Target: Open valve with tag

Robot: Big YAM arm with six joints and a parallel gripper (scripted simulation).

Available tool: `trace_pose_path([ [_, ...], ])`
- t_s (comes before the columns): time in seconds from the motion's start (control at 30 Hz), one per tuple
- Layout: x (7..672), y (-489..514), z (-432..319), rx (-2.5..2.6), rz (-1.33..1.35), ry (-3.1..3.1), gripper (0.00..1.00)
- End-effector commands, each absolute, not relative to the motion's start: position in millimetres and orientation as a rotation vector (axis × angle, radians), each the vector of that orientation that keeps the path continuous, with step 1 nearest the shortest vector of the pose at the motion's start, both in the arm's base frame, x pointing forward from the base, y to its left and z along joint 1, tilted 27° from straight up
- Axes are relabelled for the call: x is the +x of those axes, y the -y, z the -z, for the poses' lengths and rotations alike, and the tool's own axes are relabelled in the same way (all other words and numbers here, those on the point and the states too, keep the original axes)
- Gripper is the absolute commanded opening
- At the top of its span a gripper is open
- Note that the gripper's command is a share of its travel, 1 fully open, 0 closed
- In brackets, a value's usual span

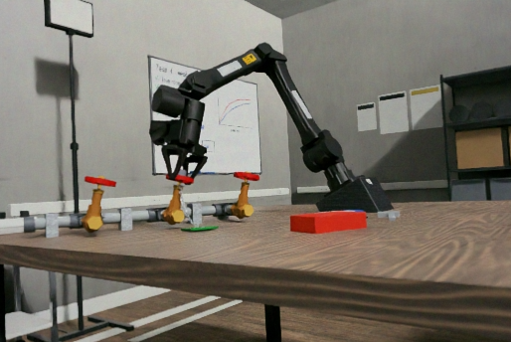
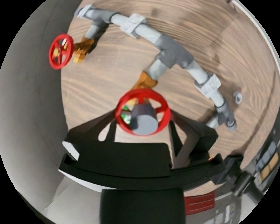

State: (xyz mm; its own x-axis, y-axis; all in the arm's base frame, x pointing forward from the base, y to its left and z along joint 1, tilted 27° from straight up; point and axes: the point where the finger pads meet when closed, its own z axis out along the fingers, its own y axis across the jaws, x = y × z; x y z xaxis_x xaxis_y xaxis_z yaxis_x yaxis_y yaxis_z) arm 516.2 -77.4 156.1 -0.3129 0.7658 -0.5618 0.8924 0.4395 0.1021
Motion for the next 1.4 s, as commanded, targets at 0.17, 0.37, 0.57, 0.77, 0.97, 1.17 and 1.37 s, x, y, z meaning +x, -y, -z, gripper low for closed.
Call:
trace_pose_path([
  [0.17,523.7,77.5,-169.9,0.898,0.465,-2.422,0.0],
  [0.37,524.6,77.3,-170.3,0.628,0.542,-2.531,0.0],
  [0.57,525.1,77.0,-170.4,0.186,0.657,-2.653,0.0],
  [0.77,525.7,76.8,-170.6,-0.201,0.745,-2.704,0.0],
  [0.97,526.0,76.7,-170.7,-0.569,0.817,-2.707,0.0],
  [1.17,526.0,76.7,-170.6,-0.968,0.884,-2.663,0.0],
  [1.37,524.7,76.7,-168.9,-1.373,0.936,-2.566,0.0],
])
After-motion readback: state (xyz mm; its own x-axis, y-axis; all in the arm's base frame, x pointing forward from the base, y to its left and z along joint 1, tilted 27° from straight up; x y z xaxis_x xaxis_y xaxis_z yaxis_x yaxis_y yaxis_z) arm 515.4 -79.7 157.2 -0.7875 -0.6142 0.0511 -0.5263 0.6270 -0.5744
